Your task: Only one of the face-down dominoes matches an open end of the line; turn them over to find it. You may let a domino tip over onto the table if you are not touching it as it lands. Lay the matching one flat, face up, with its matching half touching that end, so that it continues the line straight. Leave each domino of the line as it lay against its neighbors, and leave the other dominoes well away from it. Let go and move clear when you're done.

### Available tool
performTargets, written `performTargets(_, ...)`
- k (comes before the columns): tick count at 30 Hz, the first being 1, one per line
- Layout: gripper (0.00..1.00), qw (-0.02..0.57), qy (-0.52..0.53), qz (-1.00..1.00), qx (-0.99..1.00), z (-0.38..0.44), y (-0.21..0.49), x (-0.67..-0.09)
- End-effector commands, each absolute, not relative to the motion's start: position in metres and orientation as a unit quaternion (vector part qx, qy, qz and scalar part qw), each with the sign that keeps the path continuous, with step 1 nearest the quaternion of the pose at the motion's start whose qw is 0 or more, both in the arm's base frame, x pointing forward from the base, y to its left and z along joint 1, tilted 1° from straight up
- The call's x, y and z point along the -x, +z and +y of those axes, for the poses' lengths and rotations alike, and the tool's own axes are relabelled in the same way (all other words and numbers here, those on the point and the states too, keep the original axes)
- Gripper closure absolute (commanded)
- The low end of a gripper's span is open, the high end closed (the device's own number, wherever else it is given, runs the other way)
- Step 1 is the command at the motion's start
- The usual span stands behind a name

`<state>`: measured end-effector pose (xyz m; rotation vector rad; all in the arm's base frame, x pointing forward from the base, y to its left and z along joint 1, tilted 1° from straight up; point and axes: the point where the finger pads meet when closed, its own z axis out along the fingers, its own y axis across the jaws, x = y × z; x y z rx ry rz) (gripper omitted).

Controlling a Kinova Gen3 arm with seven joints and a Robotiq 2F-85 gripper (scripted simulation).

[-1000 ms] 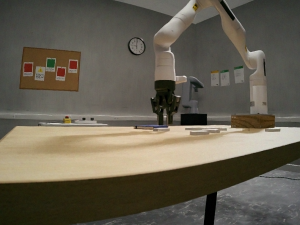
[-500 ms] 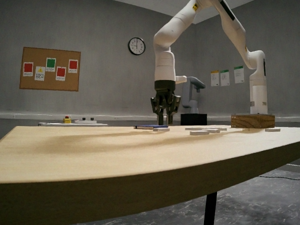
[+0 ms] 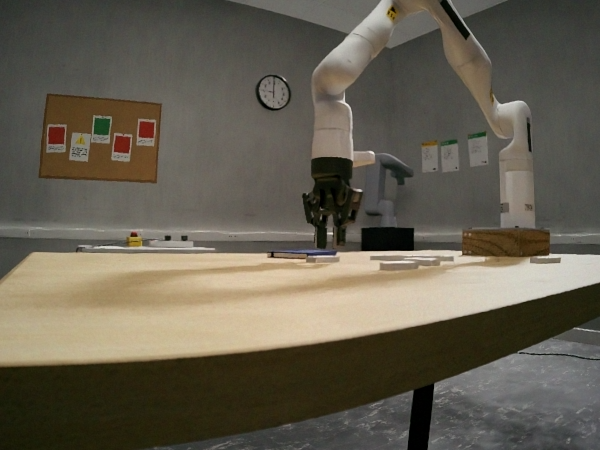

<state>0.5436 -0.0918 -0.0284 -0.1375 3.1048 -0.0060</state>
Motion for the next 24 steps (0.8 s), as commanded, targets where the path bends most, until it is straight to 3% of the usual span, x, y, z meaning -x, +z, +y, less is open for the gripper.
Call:
performTargets(1,0.51,0.053,-0.001,0.998,0.045,-0.091,-0.022,-0.544)
performTargets(24,0.51,0.067,-0.001,0.997,0.045,-0.092,-0.037,-0.542)
